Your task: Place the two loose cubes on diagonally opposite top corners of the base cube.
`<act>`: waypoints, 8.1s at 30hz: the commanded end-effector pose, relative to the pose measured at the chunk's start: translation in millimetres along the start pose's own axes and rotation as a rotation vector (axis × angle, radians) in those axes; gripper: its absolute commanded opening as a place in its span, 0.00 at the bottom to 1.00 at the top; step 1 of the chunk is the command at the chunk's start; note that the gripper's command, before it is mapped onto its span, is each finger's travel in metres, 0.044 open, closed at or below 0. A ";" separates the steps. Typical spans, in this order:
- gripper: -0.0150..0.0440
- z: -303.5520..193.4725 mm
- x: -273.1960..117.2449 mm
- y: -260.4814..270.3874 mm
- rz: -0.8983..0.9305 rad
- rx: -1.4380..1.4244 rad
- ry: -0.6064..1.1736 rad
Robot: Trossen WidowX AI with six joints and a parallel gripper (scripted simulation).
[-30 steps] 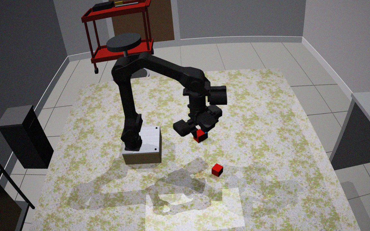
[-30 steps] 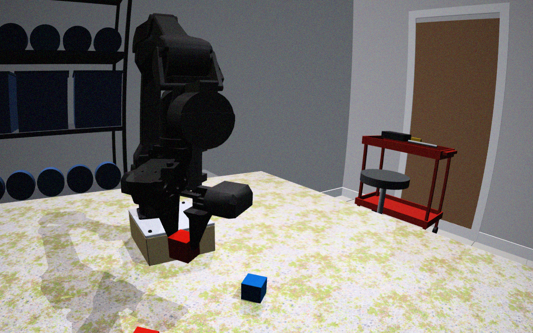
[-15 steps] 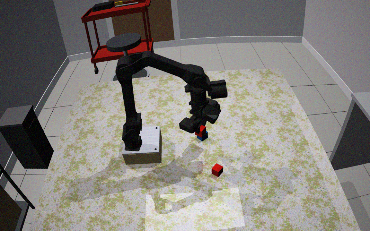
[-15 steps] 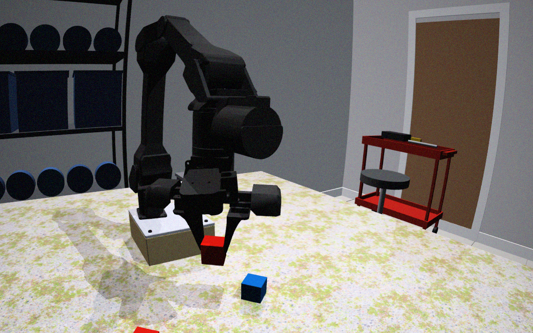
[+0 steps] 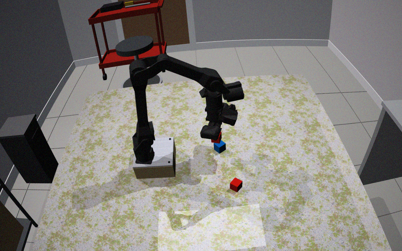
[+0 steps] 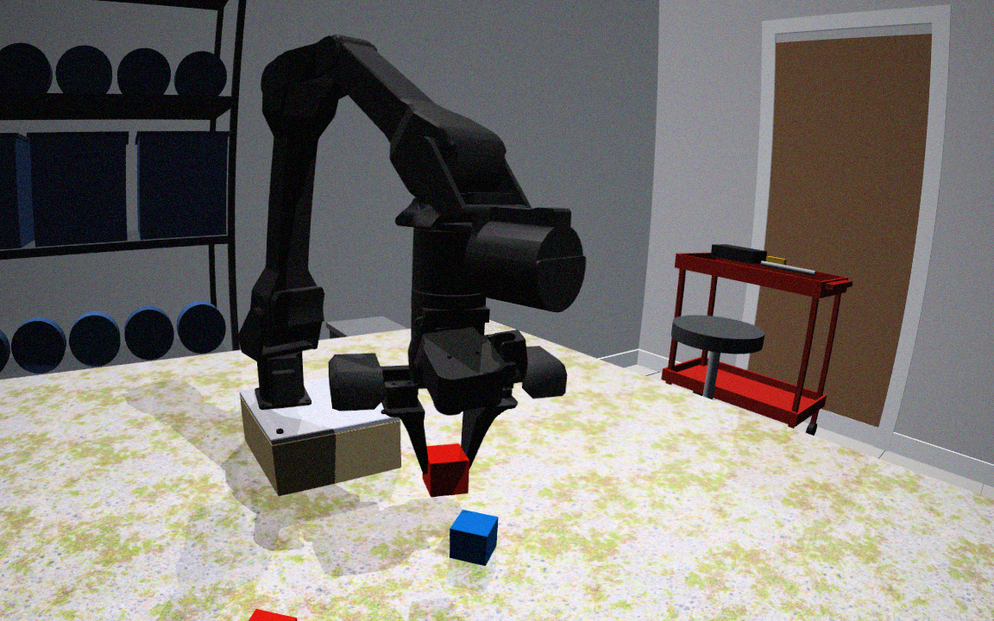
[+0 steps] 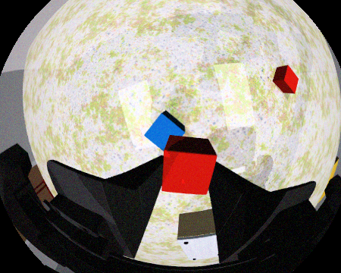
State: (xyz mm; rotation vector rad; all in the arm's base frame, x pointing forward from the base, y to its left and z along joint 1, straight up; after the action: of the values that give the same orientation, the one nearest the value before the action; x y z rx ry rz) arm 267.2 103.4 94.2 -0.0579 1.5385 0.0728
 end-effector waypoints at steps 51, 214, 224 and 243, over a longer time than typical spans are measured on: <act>0.43 -8.7 39.0 26.7 0.002 -0.202 0.005; 0.43 70.5 -34.0 -140.9 -0.014 0.278 -0.004; 0.43 69.5 -31.9 -108.6 -0.011 0.188 -0.003; 0.43 59.5 -28.0 -49.3 -0.006 0.017 -0.001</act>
State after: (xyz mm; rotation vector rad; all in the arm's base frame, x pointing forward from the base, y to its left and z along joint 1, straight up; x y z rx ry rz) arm 332.9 51.8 124.4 -0.0366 1.5378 0.0403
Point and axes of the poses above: the point midway between the two fingers, 35 mm back from their tips, its own x axis out along the fingers, its own y axis across the jaws, z = x × y, the point moved 3 cm from there along -x, back along the fingers, and after that the axes turned 15 degrees about -x, right-handed, at the moved point
